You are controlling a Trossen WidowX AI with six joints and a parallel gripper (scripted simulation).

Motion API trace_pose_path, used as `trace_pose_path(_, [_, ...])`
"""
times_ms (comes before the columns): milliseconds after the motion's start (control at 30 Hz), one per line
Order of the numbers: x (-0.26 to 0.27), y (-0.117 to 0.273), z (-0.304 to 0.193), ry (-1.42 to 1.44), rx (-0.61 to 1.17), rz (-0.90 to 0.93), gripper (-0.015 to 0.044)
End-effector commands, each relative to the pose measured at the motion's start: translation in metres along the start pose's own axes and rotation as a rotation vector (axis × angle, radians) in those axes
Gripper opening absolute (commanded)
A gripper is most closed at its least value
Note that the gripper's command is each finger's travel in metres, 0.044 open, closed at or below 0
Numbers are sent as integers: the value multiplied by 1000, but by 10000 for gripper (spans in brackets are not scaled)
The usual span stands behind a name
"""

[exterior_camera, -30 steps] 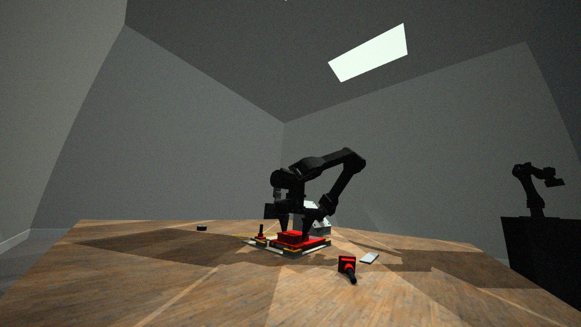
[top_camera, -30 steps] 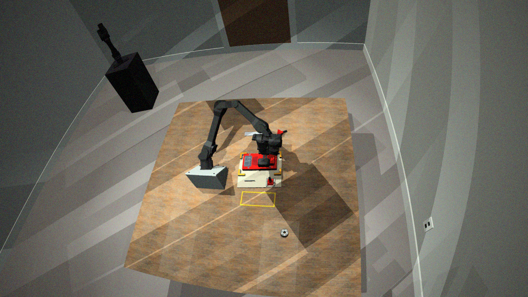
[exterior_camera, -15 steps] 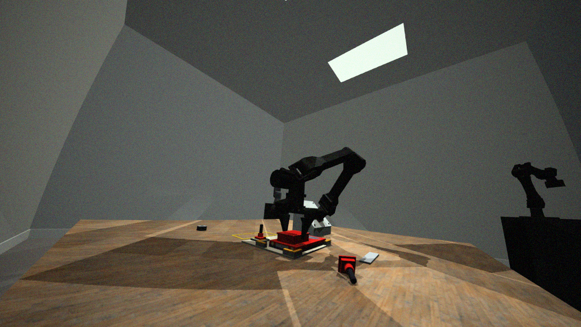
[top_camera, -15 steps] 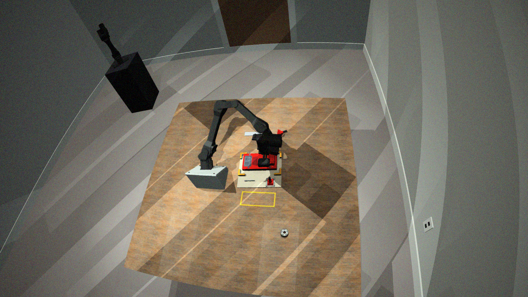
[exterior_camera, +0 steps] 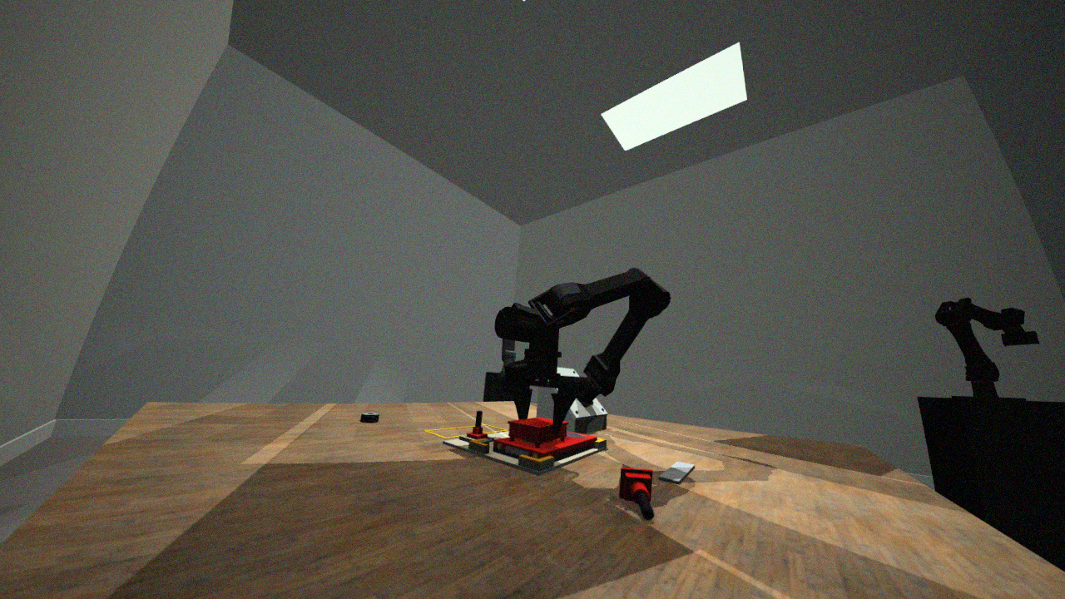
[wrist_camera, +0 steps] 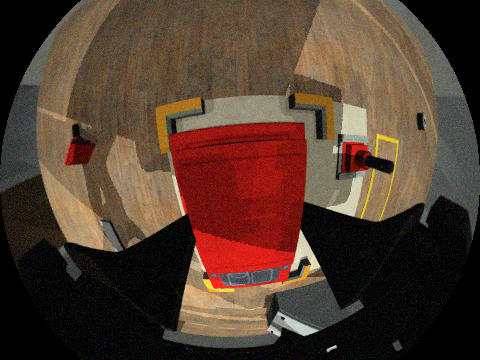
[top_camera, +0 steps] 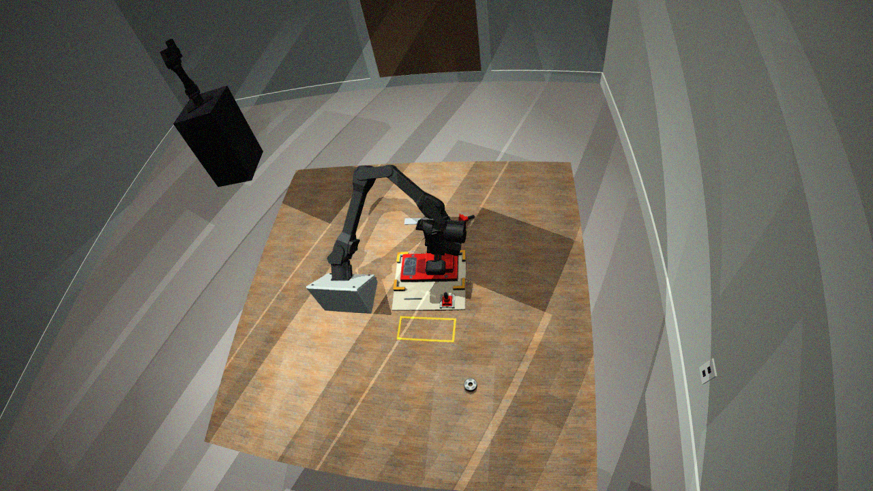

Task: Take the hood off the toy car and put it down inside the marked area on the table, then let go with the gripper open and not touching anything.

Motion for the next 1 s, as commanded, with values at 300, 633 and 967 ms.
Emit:
trace_pose_path(300, [0, 11, 1, 2, -5, -3, 0])
trace_pose_path(633, [0, 17, 1, 2, -4, -3, 0])
trace_pose_path(967, [-1, 40, 1, 1, -4, -5, 0])
Point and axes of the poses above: the point midway between the two fingers, 35 mm back from their tips, its own y axis back along the fingers, its own x axis across the jaws, z = x × y, the point moved 7 cm from there along y, back along the fingers, and after that the axes turned 3 degrees about -y, right-handed, at the moved point
